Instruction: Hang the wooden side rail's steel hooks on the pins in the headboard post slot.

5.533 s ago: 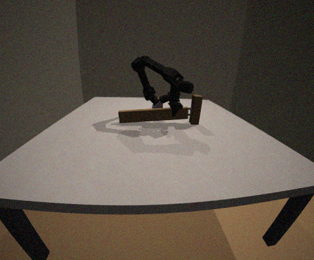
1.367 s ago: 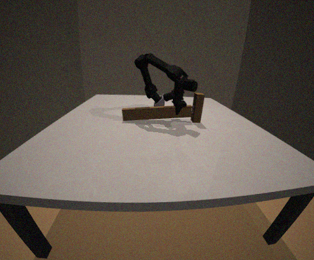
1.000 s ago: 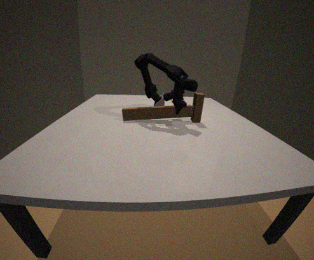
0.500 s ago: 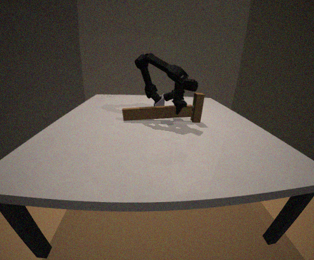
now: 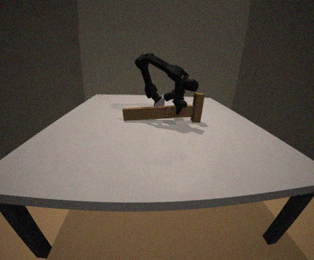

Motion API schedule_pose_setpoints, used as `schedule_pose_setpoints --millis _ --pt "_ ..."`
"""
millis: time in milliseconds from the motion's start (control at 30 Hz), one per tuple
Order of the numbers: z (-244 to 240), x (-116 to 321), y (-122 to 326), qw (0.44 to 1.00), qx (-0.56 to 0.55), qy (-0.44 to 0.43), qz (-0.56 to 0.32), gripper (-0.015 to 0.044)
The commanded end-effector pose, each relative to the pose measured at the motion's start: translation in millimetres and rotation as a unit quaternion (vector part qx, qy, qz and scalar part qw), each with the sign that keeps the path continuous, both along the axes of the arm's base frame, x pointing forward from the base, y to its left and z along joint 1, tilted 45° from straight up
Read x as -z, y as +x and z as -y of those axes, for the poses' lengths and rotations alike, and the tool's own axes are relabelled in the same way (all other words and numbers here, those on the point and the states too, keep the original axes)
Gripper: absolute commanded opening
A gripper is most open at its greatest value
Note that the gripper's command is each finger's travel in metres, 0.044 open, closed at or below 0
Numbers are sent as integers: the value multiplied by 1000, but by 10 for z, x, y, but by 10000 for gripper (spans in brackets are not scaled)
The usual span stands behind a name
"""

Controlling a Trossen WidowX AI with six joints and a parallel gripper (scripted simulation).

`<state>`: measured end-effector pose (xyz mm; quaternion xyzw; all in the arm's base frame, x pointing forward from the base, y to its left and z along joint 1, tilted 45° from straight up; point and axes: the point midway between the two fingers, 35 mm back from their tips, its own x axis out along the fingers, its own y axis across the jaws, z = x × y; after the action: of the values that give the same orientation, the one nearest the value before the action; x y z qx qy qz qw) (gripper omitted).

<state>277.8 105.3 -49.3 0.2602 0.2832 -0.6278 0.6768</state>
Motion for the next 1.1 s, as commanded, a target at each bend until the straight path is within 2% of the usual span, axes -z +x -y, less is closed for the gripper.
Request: schedule_pose_setpoints --millis 0,1067 --pt "-48 -9 12 1000 -3 3 4 0" --pt "-64 21 2 1000 -3 3 4 0"
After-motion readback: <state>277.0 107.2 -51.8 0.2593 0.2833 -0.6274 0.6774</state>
